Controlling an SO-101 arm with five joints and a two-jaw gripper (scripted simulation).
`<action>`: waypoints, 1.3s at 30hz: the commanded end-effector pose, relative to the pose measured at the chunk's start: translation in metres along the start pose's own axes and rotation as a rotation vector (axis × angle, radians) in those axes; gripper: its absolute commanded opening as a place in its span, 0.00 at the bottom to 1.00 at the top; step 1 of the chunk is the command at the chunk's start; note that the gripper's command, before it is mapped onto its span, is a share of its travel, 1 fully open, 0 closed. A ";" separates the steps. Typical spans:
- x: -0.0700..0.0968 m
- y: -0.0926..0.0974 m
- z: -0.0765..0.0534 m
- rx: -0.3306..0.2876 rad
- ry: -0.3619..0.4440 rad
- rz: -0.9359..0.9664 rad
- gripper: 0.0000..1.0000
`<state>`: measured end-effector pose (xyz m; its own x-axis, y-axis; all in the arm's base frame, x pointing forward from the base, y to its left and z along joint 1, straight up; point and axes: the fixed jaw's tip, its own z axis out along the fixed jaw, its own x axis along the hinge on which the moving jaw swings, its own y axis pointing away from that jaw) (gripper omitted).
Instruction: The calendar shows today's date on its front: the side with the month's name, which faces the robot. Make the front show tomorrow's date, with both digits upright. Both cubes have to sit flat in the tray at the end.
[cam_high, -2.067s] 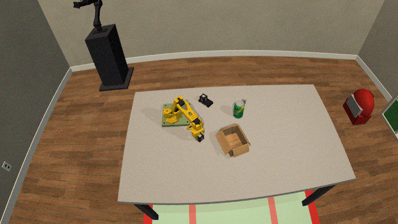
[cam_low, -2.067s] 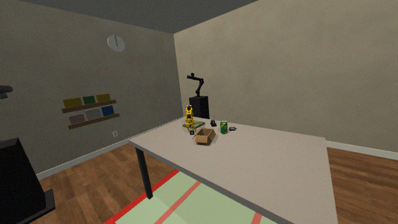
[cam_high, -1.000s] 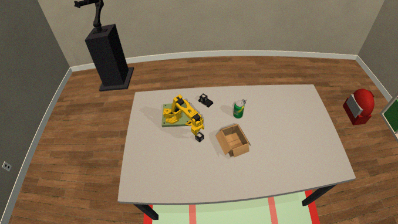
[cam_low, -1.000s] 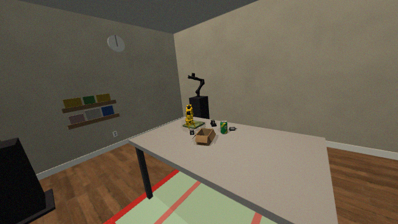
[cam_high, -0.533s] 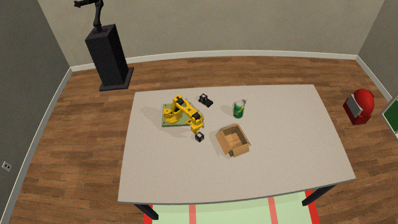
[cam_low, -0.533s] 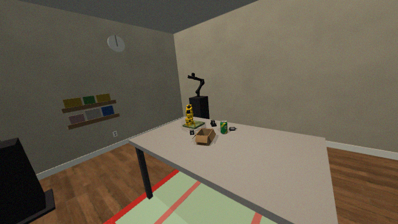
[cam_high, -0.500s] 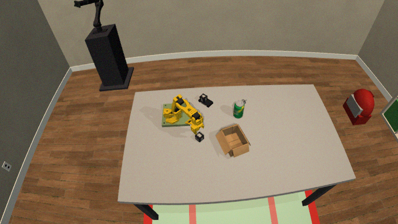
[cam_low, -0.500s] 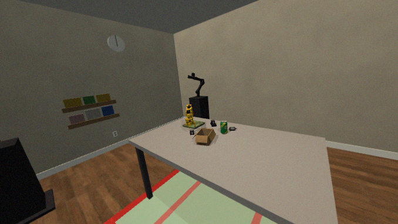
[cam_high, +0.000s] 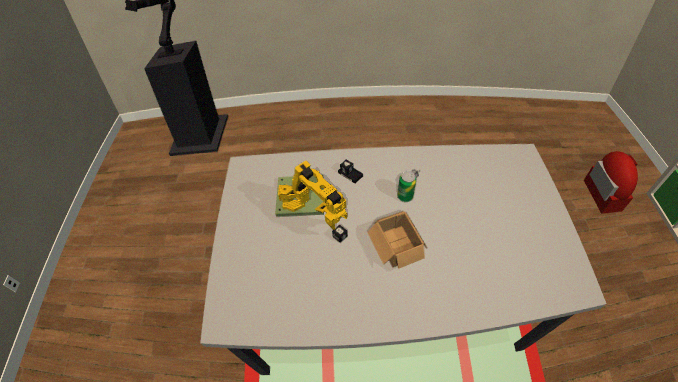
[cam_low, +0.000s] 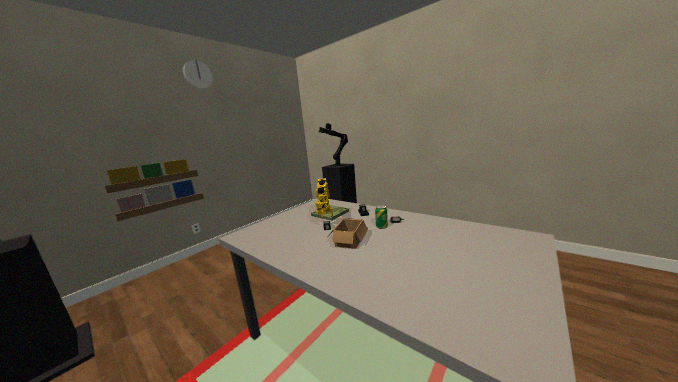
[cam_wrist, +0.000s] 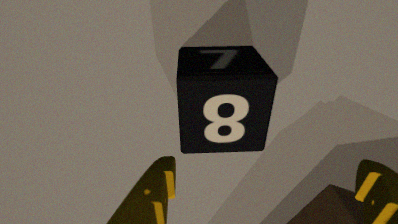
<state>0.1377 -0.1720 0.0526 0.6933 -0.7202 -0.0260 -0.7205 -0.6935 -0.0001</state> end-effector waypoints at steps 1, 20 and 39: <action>0.002 0.002 -0.009 -0.001 0.038 0.000 0.36; 0.007 0.002 -0.092 -0.027 0.459 0.000 0.35; 0.005 0.002 -0.104 -0.029 0.519 0.009 0.35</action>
<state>0.1433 -0.1784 0.1517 0.6219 -0.6367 0.4559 -0.7243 -0.6890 0.0260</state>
